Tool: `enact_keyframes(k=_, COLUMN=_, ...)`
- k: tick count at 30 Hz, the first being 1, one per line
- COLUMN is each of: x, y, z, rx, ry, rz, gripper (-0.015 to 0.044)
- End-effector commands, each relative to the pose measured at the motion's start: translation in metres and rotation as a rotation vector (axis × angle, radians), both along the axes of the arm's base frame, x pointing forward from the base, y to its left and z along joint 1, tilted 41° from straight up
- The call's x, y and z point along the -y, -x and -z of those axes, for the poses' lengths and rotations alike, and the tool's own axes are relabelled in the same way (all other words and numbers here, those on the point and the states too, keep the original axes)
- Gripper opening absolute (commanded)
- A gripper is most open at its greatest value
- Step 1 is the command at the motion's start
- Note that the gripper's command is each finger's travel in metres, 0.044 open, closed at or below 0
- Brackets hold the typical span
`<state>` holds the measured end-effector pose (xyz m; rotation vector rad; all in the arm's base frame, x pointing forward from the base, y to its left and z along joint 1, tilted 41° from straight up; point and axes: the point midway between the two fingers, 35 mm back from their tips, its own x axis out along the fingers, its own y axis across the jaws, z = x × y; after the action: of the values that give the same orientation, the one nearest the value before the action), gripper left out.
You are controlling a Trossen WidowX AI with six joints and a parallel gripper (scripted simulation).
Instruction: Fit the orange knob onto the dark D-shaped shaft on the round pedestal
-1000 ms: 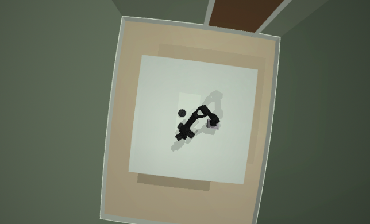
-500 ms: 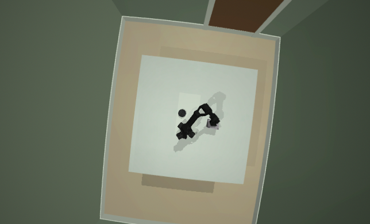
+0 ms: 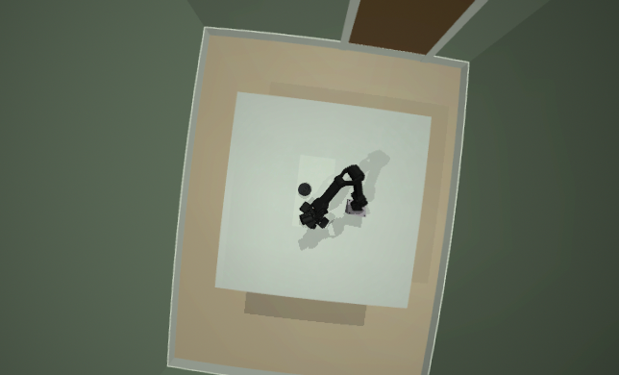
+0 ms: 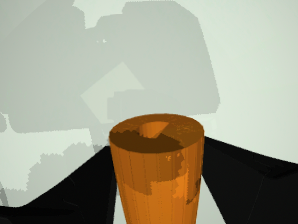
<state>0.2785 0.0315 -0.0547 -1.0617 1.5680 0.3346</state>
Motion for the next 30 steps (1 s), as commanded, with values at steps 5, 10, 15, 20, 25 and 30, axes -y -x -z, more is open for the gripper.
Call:
enact_keyframes(k=5, x=0.002, y=0.006, z=-0.007, rx=0.069, ry=-0.104, rz=-0.046, gripper=0.018)
enact_keyframes(k=10, x=0.004, y=0.008, z=-0.01, rx=0.111, ry=-0.163, rz=-0.072, gripper=0.018)
enact_keyframes(k=15, x=0.006, y=0.011, z=-0.014, rx=0.152, ry=-0.221, rz=-0.097, gripper=0.018)
enact_keyframes(k=20, x=0.008, y=0.014, z=-0.017, rx=0.192, ry=-0.279, rz=-0.122, gripper=0.018)
enact_keyframes(k=25, x=0.011, y=0.017, z=-0.02, rx=0.233, ry=-0.336, rz=-0.146, gripper=0.018)
enact_keyframes(k=30, x=0.014, y=0.02, z=-0.022, rx=0.273, ry=-0.393, rz=-0.171, gripper=0.018)
